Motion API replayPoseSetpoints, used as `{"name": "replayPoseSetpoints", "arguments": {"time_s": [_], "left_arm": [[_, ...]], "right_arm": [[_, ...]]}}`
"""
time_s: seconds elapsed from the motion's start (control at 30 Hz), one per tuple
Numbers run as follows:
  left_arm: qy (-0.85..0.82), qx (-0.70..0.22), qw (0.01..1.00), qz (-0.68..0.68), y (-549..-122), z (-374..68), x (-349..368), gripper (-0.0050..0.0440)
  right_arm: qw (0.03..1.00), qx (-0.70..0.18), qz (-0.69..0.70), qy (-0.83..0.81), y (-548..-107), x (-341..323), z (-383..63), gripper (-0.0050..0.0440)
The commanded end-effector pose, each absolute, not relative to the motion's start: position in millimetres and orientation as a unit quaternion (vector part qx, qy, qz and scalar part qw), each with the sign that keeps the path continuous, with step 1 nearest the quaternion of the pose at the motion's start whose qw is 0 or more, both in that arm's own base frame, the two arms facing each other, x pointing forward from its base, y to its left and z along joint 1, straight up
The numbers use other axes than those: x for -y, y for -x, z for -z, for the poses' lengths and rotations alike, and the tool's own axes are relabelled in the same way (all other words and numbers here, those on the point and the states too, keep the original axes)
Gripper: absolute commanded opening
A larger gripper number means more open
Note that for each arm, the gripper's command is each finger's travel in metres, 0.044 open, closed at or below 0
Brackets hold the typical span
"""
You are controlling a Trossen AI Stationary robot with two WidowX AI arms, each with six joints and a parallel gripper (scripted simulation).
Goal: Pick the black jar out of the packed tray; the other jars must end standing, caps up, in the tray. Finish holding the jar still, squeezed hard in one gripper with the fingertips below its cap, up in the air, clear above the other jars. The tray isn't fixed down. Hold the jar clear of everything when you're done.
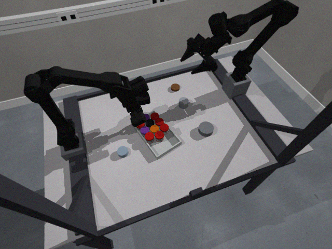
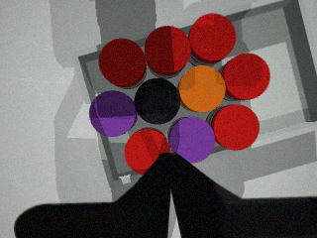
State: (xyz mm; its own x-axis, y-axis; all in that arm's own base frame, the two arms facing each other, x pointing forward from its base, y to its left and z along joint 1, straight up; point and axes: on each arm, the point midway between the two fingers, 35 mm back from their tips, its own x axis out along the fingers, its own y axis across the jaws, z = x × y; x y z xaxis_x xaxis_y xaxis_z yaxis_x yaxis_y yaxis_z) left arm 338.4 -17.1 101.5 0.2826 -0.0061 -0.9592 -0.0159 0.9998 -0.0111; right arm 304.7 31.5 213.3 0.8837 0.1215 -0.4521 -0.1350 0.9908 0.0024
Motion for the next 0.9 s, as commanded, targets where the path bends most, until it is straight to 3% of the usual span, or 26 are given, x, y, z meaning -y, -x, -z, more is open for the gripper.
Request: {"name": "replayPoseSetpoints", "arguments": {"time_s": [0.0,0.43,0.87], "left_arm": [[0.031,-0.609,0.792,-0.021,-369,-111,12,-0.005],[0.08,-0.668,0.736,-0.071,-433,-87,0,-0.005],[0.096,-0.691,0.71,-0.092,-452,-67,-5,-0.005]], "right_arm": [[0.973,-0.221,-0.066,0.017,-273,-25,-216,0.044],[0.973,-0.223,-0.063,0.016,-208,-17,-187,0.044],[0.973,-0.221,-0.062,0.016,-196,-16,-180,0.044]]}}
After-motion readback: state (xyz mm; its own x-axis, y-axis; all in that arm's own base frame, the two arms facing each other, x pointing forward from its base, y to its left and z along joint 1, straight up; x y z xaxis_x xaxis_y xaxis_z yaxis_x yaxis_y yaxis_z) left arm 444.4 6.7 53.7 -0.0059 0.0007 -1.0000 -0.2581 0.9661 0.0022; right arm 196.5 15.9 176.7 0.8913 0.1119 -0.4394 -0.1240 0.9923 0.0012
